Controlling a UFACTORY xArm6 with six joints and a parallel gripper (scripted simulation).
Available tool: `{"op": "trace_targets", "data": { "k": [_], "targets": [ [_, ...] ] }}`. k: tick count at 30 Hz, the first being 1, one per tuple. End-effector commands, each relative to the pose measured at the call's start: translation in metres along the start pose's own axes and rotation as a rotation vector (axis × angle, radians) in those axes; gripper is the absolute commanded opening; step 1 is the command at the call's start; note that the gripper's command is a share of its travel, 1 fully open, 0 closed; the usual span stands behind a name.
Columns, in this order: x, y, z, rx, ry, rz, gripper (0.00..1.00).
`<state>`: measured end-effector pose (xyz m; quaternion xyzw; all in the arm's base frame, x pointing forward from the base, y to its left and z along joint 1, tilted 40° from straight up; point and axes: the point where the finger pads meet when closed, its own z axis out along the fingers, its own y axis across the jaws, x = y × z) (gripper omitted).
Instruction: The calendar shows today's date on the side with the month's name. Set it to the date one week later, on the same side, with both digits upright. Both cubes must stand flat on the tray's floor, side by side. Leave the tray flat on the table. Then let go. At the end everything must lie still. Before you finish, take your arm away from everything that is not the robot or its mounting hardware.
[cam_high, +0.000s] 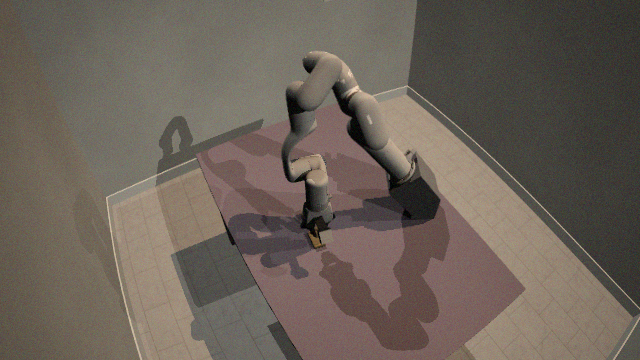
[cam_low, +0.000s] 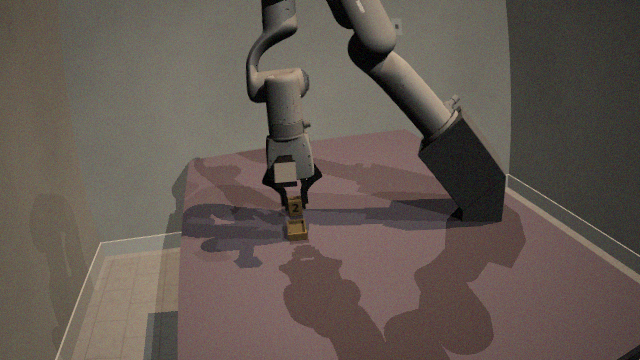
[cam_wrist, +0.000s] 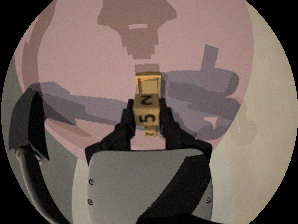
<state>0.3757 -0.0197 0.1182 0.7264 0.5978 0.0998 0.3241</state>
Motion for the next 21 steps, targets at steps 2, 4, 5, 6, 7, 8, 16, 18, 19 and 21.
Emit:
{"op": "trace_targets", "data": {
  "k": [2,4,5,6,7,8,16,18,19,21],
  "targets": [
    [0.0007,0.0026,0.0143,-0.014,0.0,0.002,0.29],
    [0.0007,0.0026,0.0159,-0.014,0.0,0.002,0.29],
    [0.0007,0.0026,0.0159,-0.014,0.0,0.002,0.29],
    [0.0007,0.0026,0.0159,-0.014,0.0,0.002,0.29],
    [0.0007,0.0026,0.0163,-0.014,0.0,0.002,0.29],
    [0.0007,0.0026,0.0165,-0.014,0.0,0.002,0.29],
    [0.0007,0.0026,0.0166,-0.014,0.0,0.002,0.29],
    [0.0007,0.0026,0.0166,-0.014,0.0,0.002,0.29],
    [0.0007,0.0026,0.0166,-0.014,0.0,0.002,0.29],
    [0.0007,0.0026,0.0166,-0.014,0.0,0.002,0.29]
  ]
}}
